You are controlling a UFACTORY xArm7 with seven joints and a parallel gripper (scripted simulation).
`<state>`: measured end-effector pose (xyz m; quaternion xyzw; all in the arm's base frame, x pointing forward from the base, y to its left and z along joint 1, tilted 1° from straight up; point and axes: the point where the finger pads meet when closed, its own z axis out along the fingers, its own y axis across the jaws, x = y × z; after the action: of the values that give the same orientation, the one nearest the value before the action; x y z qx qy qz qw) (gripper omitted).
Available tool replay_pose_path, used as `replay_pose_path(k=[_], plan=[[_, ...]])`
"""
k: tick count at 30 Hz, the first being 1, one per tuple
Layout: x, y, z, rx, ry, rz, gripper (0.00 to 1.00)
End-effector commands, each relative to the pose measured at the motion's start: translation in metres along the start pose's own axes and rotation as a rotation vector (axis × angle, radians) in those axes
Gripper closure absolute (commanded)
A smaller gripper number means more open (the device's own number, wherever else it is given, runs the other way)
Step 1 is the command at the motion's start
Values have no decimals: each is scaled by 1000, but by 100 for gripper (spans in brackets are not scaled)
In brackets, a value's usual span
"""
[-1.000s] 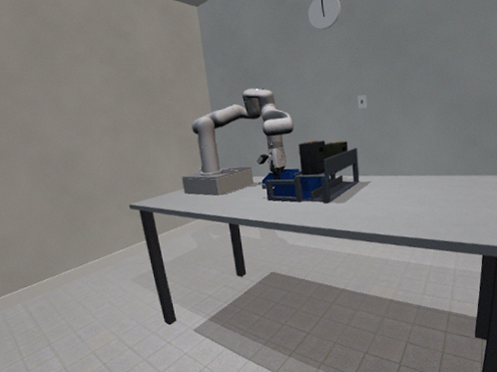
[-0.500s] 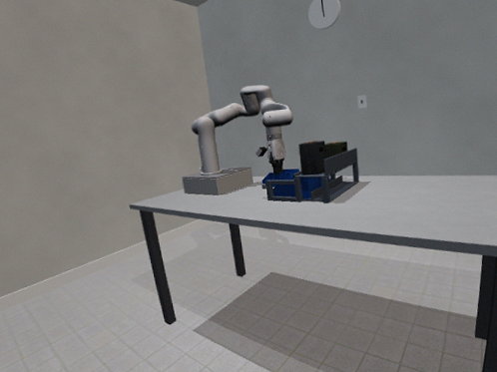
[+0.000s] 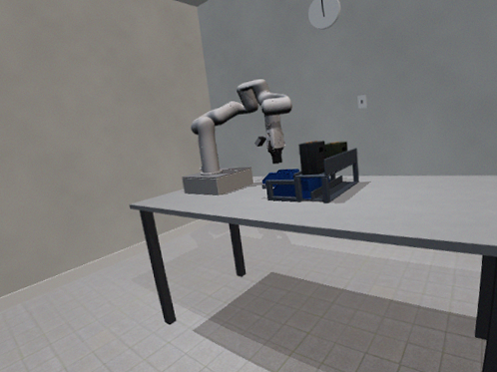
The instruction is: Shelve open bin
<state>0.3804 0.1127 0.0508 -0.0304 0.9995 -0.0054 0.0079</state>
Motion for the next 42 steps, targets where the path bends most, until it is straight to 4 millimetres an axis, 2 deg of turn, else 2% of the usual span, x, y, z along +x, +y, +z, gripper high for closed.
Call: replay_pose_path(k=[1, 7, 12, 42], plan=[[0, 0, -2, 0, 1, 0, 72], [0, 0, -2, 0, 1, 0, 72], [0, 0, -15, 0, 1, 0, 72], [0, 0, -5, 0, 1, 0, 72]])
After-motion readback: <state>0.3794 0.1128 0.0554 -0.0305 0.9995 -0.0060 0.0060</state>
